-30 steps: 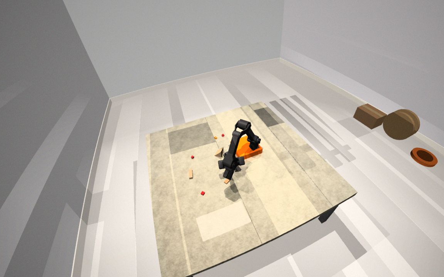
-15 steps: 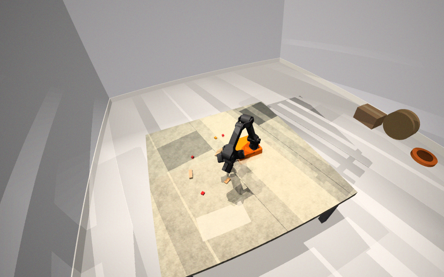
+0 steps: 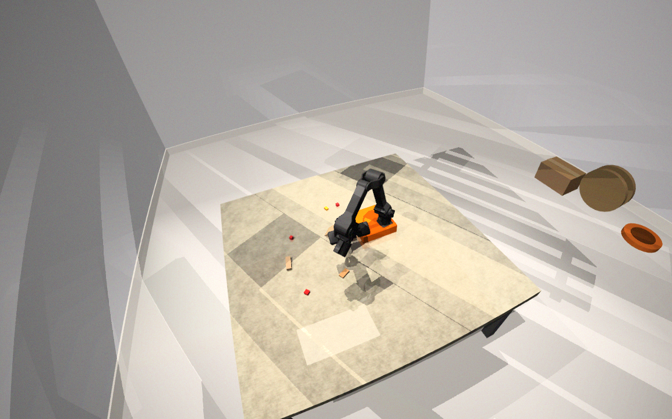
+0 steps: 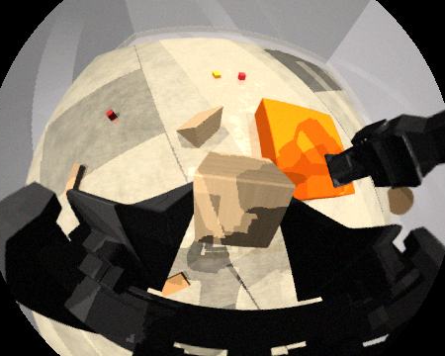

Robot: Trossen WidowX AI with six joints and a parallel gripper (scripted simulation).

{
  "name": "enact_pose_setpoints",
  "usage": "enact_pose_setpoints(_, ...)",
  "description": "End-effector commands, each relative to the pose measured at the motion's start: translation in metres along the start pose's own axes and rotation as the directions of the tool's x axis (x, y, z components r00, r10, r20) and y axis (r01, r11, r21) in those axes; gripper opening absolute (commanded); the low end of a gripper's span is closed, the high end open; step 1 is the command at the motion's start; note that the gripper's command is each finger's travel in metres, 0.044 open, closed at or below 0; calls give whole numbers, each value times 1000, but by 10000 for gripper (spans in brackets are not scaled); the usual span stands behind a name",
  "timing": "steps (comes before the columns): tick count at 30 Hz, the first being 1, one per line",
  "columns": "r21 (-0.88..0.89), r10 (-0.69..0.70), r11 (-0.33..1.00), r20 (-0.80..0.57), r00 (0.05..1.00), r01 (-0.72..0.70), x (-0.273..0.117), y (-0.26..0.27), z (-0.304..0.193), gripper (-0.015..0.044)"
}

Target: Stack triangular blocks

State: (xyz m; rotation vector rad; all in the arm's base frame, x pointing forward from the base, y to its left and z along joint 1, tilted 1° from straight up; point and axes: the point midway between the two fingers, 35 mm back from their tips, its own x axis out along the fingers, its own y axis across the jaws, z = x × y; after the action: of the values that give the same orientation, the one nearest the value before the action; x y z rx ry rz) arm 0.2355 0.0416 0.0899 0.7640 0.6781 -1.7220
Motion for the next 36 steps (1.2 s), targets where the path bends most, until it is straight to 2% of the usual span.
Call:
enact_pose_setpoints(1,-81,-17,997,-68,998,11,2,-1,4,0)
enact_pose_setpoints(8,-236,-34,972,-185,982,-11,6,-3,7,0)
enact_pose_setpoints(16,-393,-33,914,-316,948,-99,8,-4,11,0)
enact_pose_setpoints(26,-537,0,794,-467,884,-283,8,-3,15,0)
enact_pose_setpoints(36,-609,63,614,-597,800,-502,5,0,20,0)
